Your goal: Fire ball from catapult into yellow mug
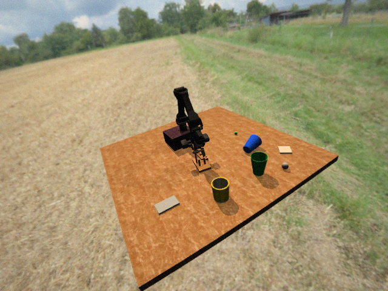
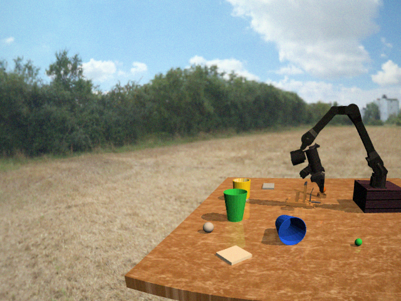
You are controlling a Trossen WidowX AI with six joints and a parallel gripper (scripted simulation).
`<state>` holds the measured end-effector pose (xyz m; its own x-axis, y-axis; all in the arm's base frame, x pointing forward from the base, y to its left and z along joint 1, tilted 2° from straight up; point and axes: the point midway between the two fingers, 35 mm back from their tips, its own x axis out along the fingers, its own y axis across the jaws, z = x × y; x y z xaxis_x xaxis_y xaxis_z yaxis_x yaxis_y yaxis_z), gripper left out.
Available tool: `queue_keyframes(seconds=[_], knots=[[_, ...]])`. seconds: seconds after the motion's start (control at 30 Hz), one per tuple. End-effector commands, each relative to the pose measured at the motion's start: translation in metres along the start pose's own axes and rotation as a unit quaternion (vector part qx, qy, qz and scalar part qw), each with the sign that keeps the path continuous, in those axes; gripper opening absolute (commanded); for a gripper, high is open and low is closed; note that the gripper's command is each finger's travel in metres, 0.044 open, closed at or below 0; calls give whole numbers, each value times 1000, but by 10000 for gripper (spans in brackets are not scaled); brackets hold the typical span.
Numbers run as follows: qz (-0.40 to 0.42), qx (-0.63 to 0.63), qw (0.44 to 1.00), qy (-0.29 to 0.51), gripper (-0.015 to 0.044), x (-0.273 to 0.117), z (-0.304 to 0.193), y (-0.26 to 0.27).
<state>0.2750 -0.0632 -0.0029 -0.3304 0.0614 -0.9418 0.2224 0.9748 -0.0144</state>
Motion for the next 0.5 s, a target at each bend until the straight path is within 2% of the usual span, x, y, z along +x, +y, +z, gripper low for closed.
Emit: queue_keyframes(seconds=[0.0, 0.03, 0.37, 0.47], knots=[[0, 0, 1000, -1, 0, -1, 0, 0], [0, 0, 1000, -1, 0, -1, 0, 0], [0, 0, 1000, -1, 263, -4, 0, 0], [1, 1, 1000, 2, 341, -46, -10, 0]])
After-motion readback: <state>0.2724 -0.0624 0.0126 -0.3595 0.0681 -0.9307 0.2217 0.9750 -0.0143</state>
